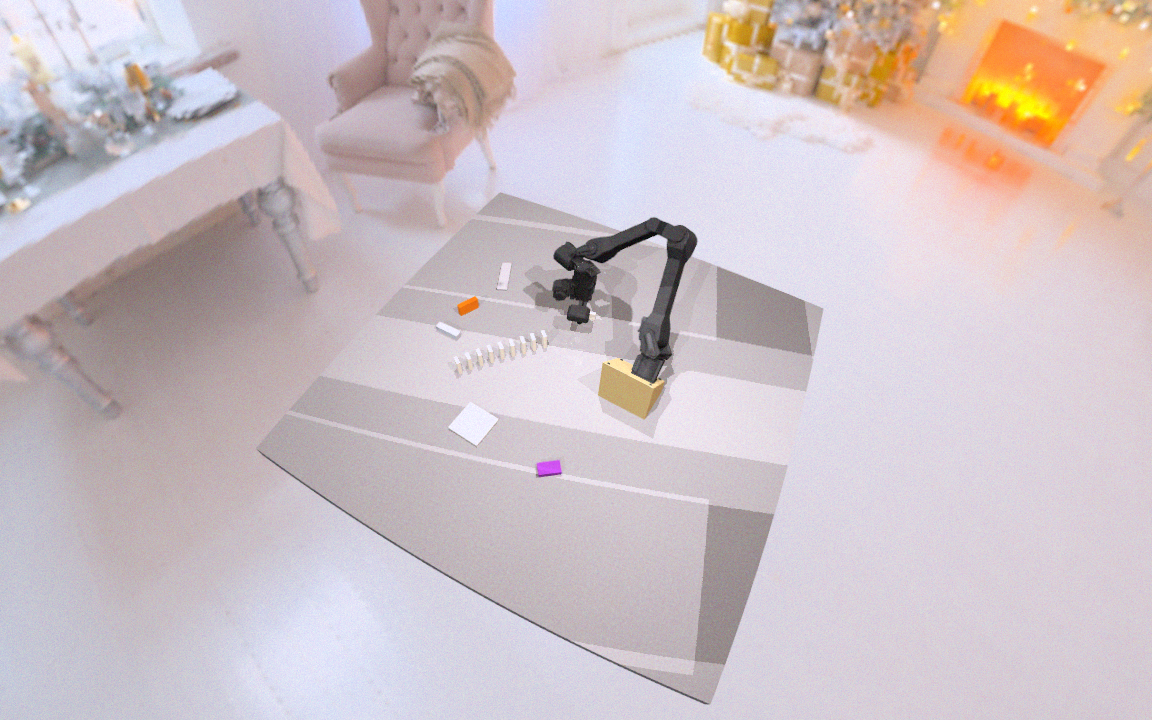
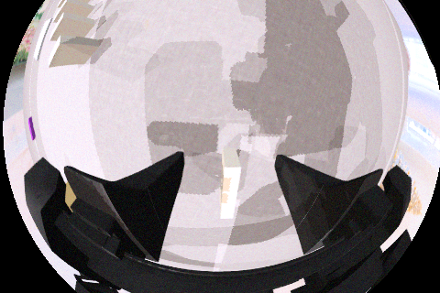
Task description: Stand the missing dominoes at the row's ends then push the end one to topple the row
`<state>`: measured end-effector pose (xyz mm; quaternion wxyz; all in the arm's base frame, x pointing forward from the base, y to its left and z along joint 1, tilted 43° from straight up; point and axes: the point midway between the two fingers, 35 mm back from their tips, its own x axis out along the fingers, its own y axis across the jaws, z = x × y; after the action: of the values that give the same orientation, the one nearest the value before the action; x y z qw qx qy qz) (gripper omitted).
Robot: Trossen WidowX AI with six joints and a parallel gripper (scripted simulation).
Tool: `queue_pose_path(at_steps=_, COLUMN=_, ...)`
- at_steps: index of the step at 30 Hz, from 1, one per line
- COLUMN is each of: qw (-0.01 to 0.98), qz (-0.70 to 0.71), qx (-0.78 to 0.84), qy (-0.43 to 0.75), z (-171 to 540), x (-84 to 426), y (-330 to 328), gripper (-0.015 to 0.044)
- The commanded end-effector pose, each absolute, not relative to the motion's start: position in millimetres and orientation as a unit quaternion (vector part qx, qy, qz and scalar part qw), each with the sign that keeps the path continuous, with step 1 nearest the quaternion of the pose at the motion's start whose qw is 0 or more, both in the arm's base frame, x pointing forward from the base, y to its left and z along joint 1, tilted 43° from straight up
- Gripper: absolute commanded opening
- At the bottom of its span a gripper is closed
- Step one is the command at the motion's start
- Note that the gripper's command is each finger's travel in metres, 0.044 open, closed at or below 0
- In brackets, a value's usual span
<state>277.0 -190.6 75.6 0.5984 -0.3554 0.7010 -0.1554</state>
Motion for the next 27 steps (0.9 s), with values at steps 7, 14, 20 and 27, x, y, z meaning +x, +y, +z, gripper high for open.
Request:
queue_pose_path(at_steps=7, qw=0.598, qz=-0.151, qx=-0.356, qy=0.702, z=74.0, x=276.3, y=-190.2, gripper=0.0072)
queue_pose_path(at_steps=14, qw=0.598, qz=-0.151, qx=-0.356, qy=0.702, z=74.0, x=276.3, y=-190.2, gripper=0.0027)
queue_pose_path(at_steps=20, qw=0.598, qz=-0.151, qx=-0.356, qy=0.702, z=91.1, x=276.6, y=-176.2, gripper=0.0027)
queue_pose_path(at_steps=27, qw=0.598, qz=-0.149, qx=-0.354, qy=0.703, z=167.5, x=277.0, y=-113.7, gripper=0.0027)
